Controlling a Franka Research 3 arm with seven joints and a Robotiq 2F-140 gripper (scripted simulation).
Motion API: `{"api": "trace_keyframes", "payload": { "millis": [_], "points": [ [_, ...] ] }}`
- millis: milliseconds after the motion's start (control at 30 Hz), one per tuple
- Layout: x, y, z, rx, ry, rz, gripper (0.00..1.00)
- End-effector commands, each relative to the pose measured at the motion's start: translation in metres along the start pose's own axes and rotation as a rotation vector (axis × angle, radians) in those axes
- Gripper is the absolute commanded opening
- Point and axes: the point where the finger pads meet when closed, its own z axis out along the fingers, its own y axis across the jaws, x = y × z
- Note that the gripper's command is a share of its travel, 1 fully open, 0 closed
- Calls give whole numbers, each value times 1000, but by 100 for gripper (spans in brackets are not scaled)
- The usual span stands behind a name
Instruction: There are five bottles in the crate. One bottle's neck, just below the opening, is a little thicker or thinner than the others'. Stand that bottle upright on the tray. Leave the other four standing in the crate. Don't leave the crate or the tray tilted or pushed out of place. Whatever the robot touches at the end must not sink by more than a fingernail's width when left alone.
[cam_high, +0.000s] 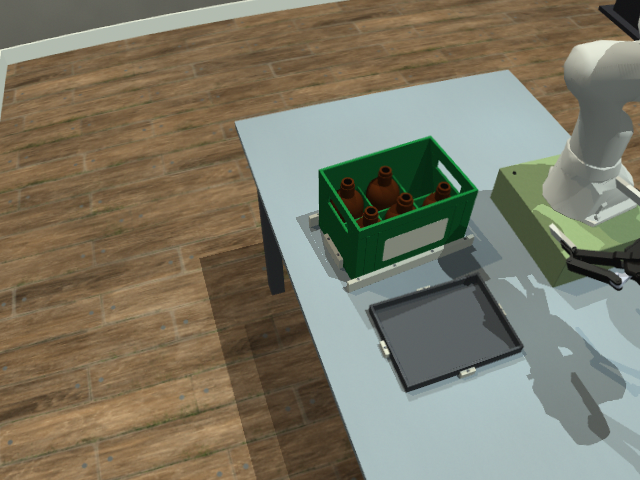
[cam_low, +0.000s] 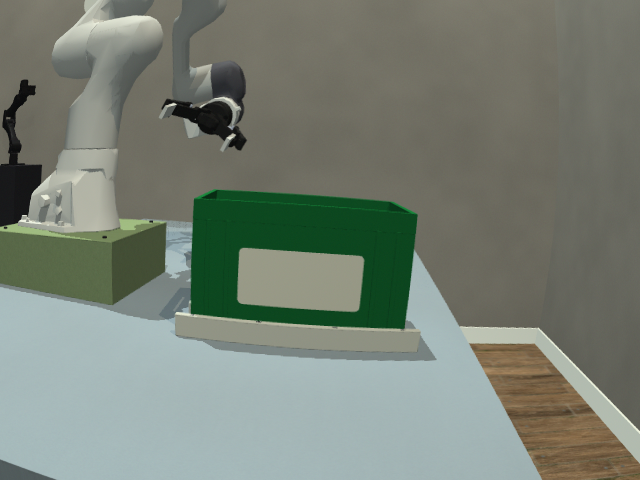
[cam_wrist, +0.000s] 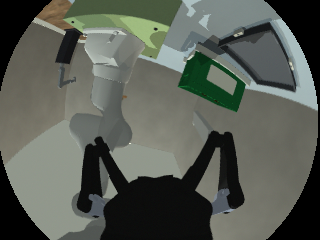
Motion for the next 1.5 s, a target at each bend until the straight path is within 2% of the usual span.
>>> {"api": "trace_keyframes", "payload": {
  "millis": [0,100,133,600,667,700,1167,1233,1267,1467],
  "points": [
    [0,7,10,44,54,153,100],
    [-2,9,13,58,64,172,100],
    [-5,13,21,93,91,223,100],
    [-21,38,61,276,229,485,100],
    [-21,38,61,276,229,485,100],
    [-25,43,68,312,256,536,100],
    [-42,68,109,500,396,802,100],
    [-42,68,109,500,396,802,100],
    [-45,73,117,536,423,853,100],
    [-52,83,134,616,482,965,100]
  ]
}}
